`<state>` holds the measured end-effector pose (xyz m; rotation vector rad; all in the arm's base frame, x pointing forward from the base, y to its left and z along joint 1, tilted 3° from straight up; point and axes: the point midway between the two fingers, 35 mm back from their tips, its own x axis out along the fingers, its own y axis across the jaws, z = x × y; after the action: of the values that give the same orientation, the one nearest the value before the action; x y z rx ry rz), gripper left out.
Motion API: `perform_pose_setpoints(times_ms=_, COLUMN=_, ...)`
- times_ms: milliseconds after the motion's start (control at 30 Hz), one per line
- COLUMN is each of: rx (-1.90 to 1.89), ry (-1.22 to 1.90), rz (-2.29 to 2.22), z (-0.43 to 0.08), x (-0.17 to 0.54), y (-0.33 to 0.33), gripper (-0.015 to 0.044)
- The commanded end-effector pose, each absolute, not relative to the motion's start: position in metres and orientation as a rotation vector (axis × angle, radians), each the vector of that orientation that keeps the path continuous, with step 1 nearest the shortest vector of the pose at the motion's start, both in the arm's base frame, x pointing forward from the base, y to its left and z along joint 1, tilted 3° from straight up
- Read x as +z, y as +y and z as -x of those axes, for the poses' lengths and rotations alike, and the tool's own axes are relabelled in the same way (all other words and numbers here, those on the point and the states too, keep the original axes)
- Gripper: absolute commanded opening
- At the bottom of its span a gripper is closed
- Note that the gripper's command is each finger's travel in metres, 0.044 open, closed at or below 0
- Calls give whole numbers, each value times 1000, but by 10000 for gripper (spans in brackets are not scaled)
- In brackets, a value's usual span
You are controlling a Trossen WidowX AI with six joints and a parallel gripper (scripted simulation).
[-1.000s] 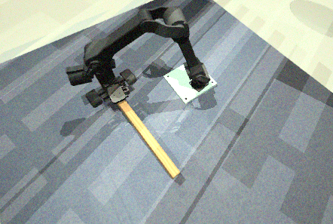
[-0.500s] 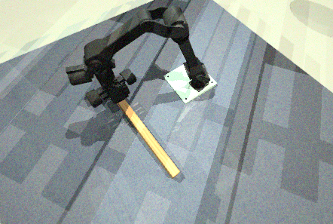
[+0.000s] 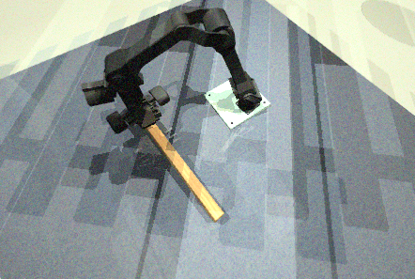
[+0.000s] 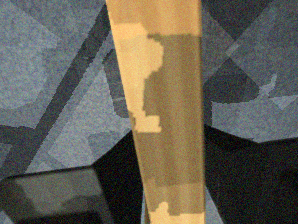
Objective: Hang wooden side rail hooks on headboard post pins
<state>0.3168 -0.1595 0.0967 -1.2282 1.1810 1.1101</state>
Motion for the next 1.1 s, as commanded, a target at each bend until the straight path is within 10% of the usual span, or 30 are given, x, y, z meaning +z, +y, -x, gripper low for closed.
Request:
perform_pose_setpoints(times_ms=0, rx=1106, ry=1176, rz=1238, z=-318, x=100, y=-161, gripper=0)
perform_pose_setpoints(times_ms=1067, rx=1106, ry=1177, rz=1239, z=-317, x=99, y=-165, gripper=0)
